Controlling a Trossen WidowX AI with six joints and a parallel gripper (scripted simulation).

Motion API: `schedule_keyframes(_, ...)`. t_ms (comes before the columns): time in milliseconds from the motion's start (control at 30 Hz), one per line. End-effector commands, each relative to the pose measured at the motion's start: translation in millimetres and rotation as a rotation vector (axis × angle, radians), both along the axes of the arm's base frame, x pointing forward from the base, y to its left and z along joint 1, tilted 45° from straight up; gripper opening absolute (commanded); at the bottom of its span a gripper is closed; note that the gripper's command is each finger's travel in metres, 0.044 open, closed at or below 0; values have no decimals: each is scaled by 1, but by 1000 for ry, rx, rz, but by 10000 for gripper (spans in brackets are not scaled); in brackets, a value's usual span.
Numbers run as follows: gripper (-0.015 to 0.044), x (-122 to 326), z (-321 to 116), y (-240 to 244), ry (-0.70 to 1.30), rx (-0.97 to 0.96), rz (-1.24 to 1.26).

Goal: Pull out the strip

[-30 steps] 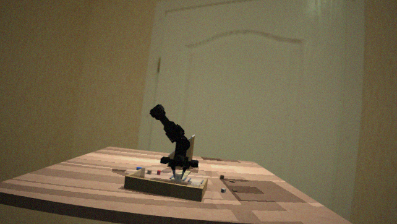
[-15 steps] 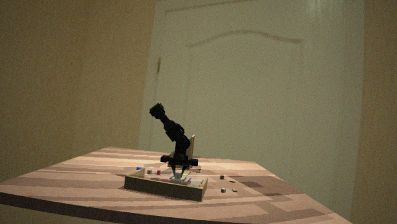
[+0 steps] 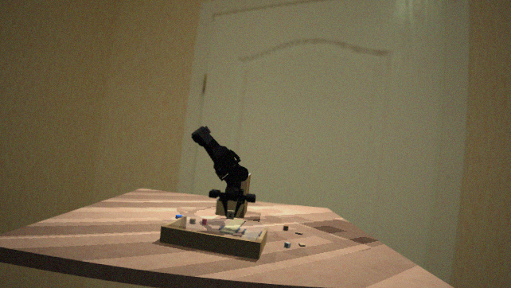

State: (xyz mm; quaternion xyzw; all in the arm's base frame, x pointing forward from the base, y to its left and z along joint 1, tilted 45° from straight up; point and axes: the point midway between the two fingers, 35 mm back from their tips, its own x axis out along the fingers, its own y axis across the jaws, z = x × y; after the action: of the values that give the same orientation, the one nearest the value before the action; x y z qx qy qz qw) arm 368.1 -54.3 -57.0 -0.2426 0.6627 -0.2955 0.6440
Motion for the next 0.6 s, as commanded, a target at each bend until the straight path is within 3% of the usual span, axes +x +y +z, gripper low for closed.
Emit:
schedule_keyframes(0,0,-7,2,4,1,2,-1)
schedule_keyframes(567,0,-65,4,6,5,2,-1)
